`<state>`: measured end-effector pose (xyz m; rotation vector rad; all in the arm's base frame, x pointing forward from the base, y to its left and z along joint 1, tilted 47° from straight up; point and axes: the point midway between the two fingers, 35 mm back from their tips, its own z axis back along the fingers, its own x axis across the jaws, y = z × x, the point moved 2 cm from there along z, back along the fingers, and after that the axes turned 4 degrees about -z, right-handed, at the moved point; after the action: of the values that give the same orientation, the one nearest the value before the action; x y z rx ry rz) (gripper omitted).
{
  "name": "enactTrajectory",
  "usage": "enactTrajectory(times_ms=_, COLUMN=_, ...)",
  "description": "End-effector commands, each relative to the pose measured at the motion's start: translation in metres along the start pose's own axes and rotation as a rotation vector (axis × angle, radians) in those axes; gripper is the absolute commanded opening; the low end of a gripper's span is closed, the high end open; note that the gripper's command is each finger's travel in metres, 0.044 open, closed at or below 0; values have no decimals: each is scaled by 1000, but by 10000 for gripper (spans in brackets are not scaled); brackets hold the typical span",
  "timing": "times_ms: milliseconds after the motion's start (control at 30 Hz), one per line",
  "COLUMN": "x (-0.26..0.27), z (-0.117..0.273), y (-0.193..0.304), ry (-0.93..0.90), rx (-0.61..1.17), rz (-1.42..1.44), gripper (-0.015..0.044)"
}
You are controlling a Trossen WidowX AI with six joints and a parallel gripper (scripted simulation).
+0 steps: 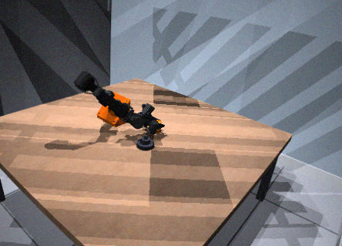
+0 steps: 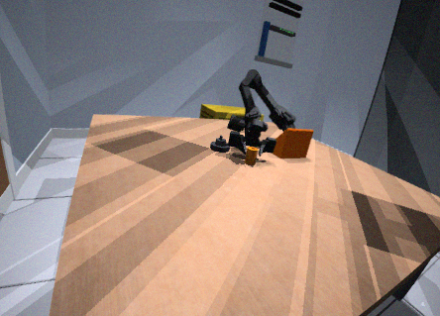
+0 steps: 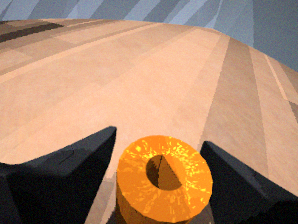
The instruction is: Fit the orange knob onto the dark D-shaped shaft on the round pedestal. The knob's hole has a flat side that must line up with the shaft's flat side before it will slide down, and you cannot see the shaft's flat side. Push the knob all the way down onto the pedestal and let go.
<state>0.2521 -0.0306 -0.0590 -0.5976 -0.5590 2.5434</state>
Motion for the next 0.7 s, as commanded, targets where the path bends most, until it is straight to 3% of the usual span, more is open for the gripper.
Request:
enactTrajectory(times_ms=0, x=0, z=0, y=0, ry=1, rx=-2, rz=1, gripper=260)
enactTrajectory(times_ms=67, x=0, z=0, y=0, ry=1, rx=-2, rz=1, gripper=260)
enactTrajectory(times_ms=300, x=0, z=0, y=0, ry=1, rx=-2, rz=1, gripper=440)
enactTrajectory(times_ms=567, x=0, z=0, y=-2, ry=0, rx=-2, rz=1, gripper=440)
enactTrajectory(times_ms=667, x=-2, z=6, y=-28, ry=-2, rx=2, rz=2, gripper=440)
